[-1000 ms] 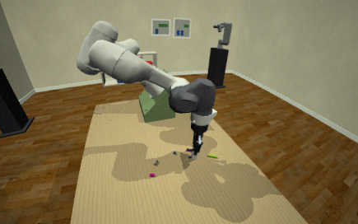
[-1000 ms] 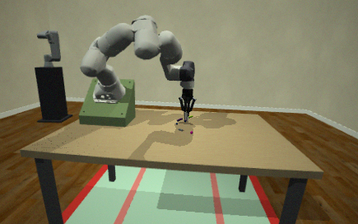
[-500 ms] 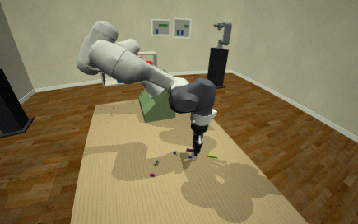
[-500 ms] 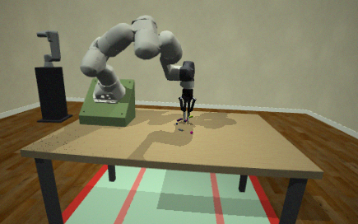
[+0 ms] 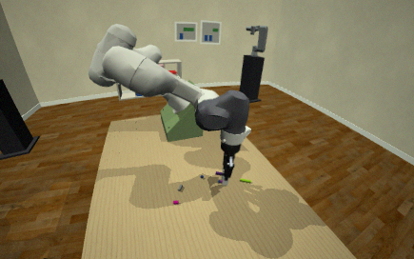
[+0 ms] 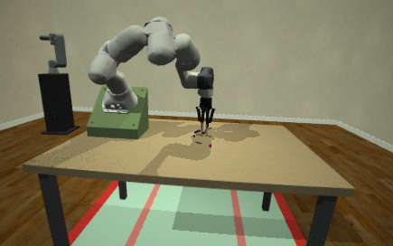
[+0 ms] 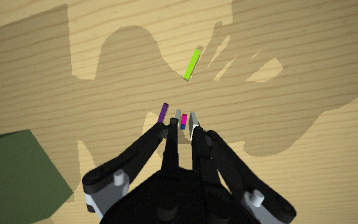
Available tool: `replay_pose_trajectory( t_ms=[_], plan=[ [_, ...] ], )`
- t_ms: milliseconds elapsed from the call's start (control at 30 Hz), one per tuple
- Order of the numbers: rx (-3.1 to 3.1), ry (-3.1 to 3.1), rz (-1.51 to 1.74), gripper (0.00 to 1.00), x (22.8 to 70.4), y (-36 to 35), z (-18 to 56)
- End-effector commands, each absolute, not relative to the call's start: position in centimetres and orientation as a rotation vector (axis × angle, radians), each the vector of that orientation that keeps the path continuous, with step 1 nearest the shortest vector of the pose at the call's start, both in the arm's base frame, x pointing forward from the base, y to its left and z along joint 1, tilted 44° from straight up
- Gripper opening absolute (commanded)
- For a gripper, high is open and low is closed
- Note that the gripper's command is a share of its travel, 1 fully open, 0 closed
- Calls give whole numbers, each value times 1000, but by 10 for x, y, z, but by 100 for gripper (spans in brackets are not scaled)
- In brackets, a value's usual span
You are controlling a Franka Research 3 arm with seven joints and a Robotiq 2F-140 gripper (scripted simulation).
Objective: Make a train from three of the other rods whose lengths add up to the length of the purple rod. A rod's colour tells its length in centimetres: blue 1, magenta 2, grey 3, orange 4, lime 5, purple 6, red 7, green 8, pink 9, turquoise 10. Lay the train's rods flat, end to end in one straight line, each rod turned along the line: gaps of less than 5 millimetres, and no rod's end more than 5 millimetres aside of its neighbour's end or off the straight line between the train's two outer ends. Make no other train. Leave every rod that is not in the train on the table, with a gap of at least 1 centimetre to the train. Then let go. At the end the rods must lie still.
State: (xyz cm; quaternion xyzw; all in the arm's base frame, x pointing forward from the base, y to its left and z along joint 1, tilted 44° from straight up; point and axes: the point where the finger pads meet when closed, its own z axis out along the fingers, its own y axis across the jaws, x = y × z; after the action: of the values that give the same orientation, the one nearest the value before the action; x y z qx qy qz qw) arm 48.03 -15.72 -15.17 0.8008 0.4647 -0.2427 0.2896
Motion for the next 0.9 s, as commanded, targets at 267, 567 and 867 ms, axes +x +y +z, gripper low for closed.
replay_pose_trajectory(
  t_ms=[267, 567, 867],
  plan=[
    [2140, 1236, -642, 15, 485, -136, -130],
    [2140, 1236, -642, 15, 489, -110, -103],
    [2140, 1236, -642, 15, 492, -96, -88]
  ],
)
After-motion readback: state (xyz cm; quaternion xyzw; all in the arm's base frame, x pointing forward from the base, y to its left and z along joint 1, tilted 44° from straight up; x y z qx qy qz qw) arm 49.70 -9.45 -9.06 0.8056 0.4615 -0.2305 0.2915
